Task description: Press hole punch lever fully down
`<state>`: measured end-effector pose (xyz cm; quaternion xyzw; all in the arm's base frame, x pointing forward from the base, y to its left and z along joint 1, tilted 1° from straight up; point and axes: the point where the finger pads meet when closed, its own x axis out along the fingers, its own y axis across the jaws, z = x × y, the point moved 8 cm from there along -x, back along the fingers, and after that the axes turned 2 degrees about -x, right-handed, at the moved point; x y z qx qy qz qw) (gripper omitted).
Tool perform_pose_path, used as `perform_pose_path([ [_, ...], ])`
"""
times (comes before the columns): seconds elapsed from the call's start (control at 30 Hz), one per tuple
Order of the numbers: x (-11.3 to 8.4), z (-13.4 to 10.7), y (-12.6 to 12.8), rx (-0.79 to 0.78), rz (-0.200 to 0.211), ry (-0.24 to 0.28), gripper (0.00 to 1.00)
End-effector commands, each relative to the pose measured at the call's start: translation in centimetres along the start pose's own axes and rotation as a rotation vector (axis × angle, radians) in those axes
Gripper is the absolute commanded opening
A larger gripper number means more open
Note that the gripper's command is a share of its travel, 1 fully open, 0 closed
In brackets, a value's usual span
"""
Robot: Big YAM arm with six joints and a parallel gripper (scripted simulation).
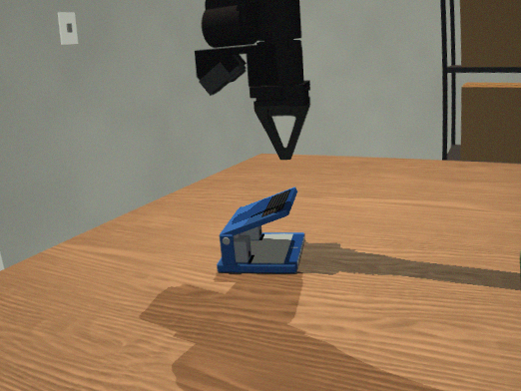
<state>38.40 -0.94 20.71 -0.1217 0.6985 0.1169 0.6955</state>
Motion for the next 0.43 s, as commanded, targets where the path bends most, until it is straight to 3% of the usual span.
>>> perform_pose_path([
  [0.0,-2.5,1.5,0.0,-0.001,-0.016,-0.038,0.00],
  [0.4,-4.4,1.4,0.0,-0.002,-0.020,-0.049,0.00],
])
